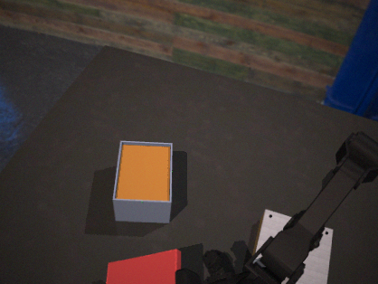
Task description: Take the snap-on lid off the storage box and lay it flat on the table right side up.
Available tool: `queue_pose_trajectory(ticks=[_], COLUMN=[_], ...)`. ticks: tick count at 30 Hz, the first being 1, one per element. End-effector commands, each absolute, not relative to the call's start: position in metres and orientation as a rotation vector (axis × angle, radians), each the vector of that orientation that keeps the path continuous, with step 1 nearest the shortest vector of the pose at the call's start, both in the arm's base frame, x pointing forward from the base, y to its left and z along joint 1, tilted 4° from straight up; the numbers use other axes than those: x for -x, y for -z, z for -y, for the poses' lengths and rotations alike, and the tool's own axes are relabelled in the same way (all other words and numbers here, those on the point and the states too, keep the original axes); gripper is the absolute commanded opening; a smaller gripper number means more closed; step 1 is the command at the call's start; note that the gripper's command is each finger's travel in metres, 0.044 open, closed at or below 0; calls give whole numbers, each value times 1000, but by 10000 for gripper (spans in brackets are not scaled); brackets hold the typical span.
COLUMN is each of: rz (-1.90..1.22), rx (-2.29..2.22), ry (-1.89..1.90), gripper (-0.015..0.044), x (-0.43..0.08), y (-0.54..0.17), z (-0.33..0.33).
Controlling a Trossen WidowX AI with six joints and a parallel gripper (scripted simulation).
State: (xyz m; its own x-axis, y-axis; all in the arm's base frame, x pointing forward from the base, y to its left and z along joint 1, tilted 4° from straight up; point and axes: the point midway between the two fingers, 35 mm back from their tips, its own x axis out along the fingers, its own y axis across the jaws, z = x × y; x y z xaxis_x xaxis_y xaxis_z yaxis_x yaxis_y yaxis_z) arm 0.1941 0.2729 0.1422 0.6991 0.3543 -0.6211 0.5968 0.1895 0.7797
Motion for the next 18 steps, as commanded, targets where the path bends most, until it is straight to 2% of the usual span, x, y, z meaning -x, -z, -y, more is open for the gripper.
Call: queue_pose_trajectory(ticks=[1, 18], rz=[-840, -840], rx=[-1427, -1427], ry=[203, 203], gripper=[0, 0], x=[-195, -195], y=[-140, -127], z=[-273, -274])
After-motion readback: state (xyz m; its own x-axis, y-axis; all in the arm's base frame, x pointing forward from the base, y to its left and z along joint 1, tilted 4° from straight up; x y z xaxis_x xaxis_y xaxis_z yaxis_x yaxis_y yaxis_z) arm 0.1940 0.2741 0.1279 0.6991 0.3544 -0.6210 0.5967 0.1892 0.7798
